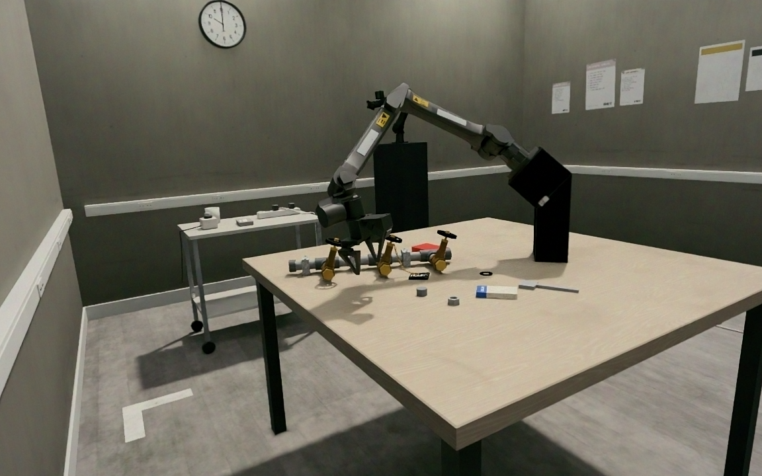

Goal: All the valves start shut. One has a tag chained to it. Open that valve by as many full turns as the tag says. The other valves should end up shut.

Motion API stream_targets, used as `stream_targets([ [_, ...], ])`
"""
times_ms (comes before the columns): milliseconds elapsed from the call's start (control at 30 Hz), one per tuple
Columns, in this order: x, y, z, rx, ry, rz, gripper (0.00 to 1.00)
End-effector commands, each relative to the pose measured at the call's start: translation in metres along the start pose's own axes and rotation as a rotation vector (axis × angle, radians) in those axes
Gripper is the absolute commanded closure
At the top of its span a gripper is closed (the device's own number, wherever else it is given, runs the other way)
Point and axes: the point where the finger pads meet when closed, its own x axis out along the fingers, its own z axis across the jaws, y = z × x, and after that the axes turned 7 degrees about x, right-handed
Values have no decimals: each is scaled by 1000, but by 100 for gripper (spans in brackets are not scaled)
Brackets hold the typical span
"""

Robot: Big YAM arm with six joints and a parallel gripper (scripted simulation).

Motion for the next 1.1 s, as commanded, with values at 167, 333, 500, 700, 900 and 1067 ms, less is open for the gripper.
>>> stream_targets([
  [167,-12,1,-6,1,20,-1,0],
  [333,-12,1,-6,1,20,-1,0],
  [500,-12,1,-6,1,20,-1,0],
  [700,-26,5,-7,51,47,4,0],
  [900,-41,-1,11,243,70,6,0],
  [1067,-46,-1,22,351,79,7,0],
])
